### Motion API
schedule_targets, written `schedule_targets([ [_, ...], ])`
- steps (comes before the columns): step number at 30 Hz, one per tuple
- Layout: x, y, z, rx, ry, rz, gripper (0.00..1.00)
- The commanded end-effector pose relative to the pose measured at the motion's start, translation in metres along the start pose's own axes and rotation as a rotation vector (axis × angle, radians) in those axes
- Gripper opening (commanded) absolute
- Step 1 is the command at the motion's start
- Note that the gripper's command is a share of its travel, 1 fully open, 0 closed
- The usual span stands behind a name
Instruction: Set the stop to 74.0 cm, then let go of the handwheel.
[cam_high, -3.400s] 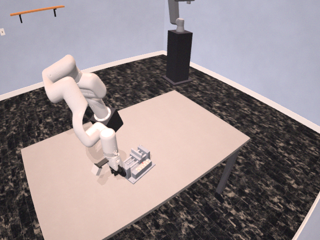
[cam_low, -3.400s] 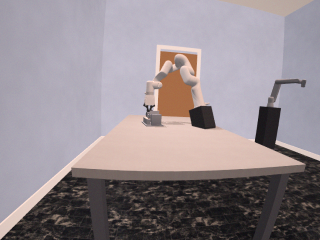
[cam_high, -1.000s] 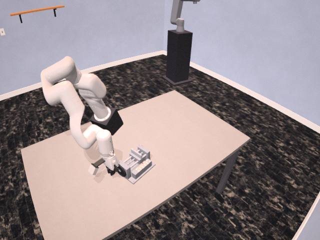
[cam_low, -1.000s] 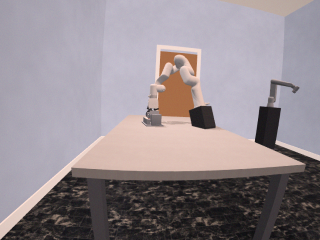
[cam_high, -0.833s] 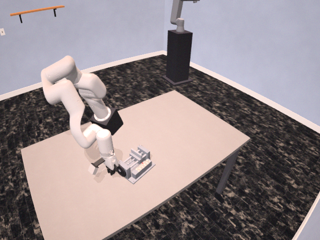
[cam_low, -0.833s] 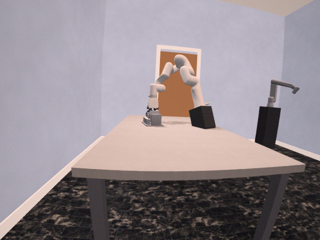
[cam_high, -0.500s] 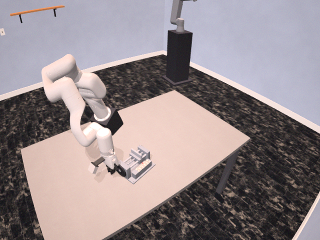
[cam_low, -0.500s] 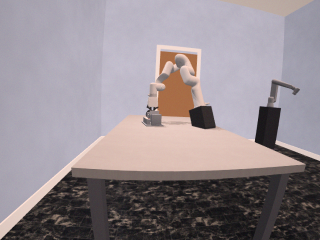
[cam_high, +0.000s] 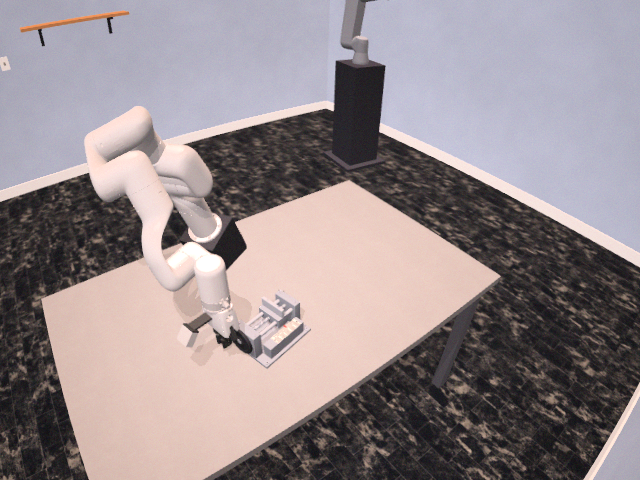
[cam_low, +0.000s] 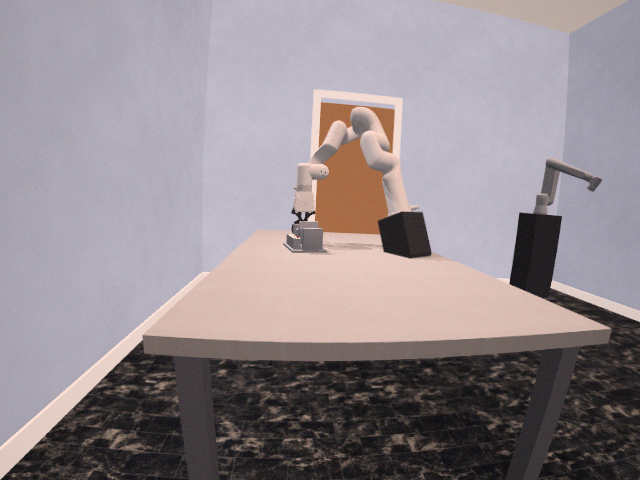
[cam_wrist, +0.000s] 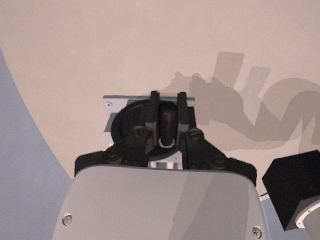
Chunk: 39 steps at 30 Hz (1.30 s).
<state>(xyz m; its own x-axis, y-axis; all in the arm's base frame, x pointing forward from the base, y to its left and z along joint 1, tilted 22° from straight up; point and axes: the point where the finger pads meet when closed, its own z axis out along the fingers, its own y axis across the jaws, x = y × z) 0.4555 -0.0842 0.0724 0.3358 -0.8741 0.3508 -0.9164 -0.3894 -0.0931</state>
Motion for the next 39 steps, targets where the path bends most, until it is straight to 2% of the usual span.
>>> schedule_targets([
  [1, 0.0, -0.01, -0.005, 0.012, 0.002, -0.003, 0.06],
  [19, 0.0, -0.029, -0.006, 0.012, 0.001, -0.003, 0.06],
  [39, 0.0, -0.039, -0.001, 0.012, 0.001, -0.003, 0.06],
])
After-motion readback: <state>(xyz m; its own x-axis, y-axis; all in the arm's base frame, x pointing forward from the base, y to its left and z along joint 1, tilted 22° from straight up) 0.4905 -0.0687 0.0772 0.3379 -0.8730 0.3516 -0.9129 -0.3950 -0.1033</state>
